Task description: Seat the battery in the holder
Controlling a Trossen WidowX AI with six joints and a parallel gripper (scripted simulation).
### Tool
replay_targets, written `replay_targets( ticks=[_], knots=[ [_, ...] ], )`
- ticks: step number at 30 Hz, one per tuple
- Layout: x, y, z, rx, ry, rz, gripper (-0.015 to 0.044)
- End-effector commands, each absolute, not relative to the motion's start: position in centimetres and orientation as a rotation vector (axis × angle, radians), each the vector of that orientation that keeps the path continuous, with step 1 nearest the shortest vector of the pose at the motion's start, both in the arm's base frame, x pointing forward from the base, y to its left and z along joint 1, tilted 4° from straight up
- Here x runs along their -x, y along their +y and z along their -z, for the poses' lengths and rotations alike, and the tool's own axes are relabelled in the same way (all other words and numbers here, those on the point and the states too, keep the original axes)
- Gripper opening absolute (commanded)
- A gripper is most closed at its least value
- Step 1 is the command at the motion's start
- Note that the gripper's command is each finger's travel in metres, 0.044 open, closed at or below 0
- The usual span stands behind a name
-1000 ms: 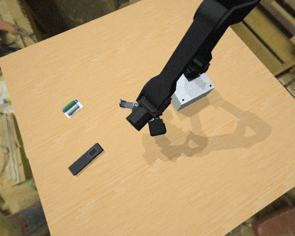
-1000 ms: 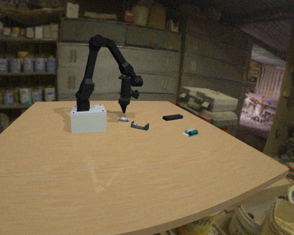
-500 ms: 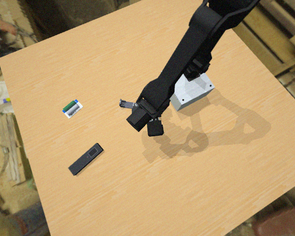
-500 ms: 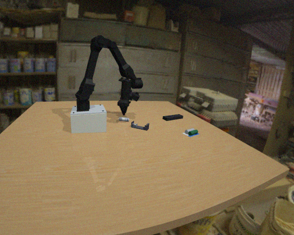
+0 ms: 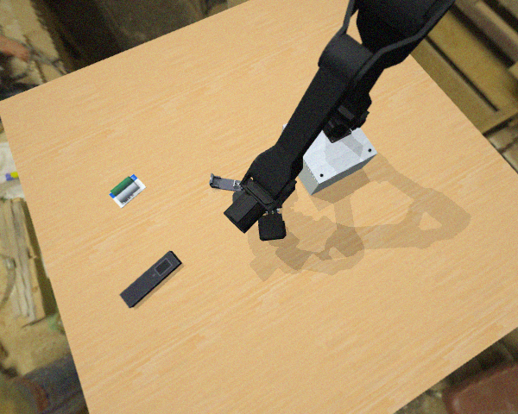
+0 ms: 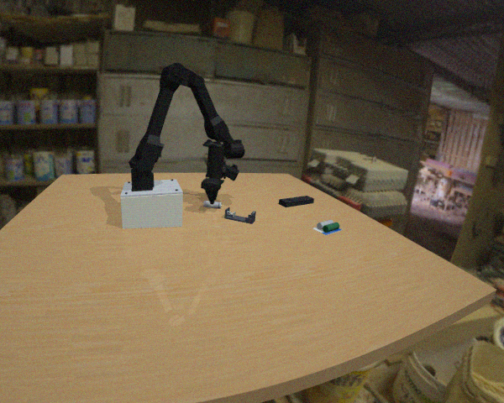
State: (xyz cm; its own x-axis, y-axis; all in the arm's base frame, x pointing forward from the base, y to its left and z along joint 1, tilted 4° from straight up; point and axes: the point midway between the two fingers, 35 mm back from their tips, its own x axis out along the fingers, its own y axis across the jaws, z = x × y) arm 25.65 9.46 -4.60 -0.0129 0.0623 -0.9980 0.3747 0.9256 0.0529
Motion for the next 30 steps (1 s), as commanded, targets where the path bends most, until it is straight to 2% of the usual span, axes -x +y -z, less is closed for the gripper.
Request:
replay_targets(
  ticks=[1, 9, 13, 21, 30],
  knots=[
    [-25.4, 9.4, 5.4, -0.348, 1.576, 0.263, 0.0235],
    [-25.3, 9.4, 6.4, -0.348, 1.577, 0.263, 0.0235],
    [-25.3, 9.4, 6.4, -0.348, 1.577, 0.263, 0.0130],
    [-25.3, 9.4, 6.4, -0.348, 1.577, 0.263, 0.0077],
    [-25.5, 9.3, 3.9, -0.348, 1.576, 0.263, 0.0074]
  ],
)
